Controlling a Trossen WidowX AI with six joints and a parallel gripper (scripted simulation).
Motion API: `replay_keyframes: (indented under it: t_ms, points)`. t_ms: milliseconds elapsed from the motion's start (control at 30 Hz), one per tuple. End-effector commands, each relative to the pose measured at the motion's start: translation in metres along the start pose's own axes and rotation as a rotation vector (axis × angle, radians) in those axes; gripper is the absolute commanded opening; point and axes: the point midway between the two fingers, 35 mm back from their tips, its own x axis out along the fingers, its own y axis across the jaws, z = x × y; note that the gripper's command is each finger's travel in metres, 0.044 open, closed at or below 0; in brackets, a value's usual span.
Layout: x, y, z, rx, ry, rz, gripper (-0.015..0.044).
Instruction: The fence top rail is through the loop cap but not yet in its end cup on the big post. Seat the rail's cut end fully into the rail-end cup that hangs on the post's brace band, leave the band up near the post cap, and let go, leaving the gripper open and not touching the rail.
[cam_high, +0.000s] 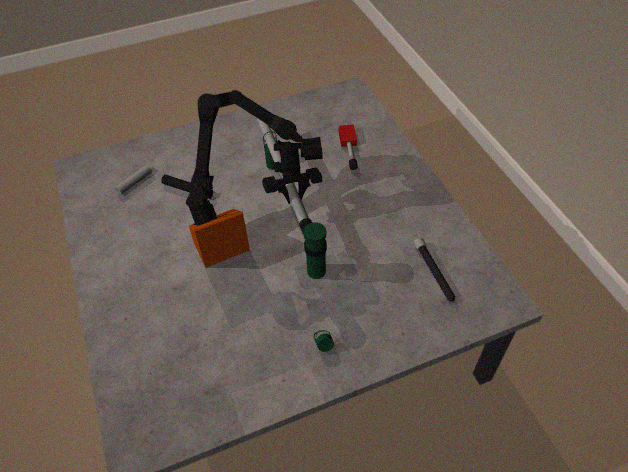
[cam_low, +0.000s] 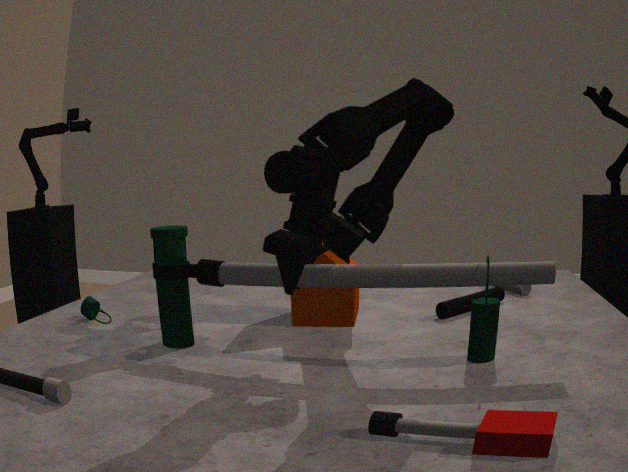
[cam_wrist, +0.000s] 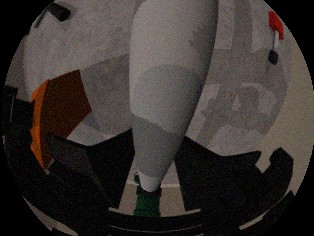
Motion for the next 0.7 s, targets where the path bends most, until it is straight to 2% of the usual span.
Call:
replay_keyframes:
  t_ms: [0, 667]
  points:
    - [-0.003, 0.001, -0.008, 0.004, 0.011, -0.004, 0.0000]
    - [-0.001, 0.000, -0.019, 0.004, 0.012, -0.004, 0.0000]
